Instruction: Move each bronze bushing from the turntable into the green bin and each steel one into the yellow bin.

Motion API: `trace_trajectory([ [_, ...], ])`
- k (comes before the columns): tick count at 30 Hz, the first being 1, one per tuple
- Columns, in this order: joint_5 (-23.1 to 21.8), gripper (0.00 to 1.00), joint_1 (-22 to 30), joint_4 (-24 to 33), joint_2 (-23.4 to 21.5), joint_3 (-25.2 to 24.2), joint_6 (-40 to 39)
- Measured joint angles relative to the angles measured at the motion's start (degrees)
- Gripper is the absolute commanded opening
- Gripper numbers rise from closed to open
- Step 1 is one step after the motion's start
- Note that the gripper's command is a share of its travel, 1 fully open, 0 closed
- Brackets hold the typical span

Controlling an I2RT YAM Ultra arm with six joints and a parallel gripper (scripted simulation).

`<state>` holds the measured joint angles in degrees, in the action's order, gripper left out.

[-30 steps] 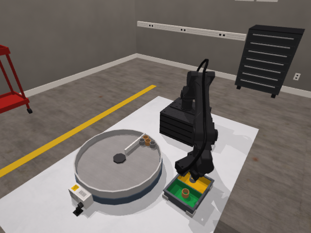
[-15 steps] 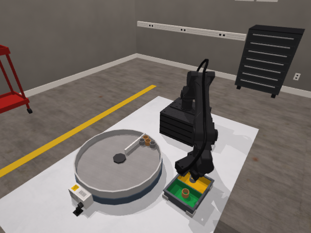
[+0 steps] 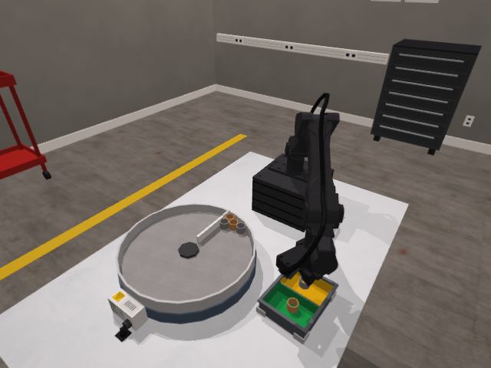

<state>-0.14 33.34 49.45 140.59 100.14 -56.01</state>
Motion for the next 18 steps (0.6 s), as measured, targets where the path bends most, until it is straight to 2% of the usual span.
trace_trajectory([
  [18, 0.0, 0.0, 0.0, -3.32, 2.54, -0.9, 0.0],
])
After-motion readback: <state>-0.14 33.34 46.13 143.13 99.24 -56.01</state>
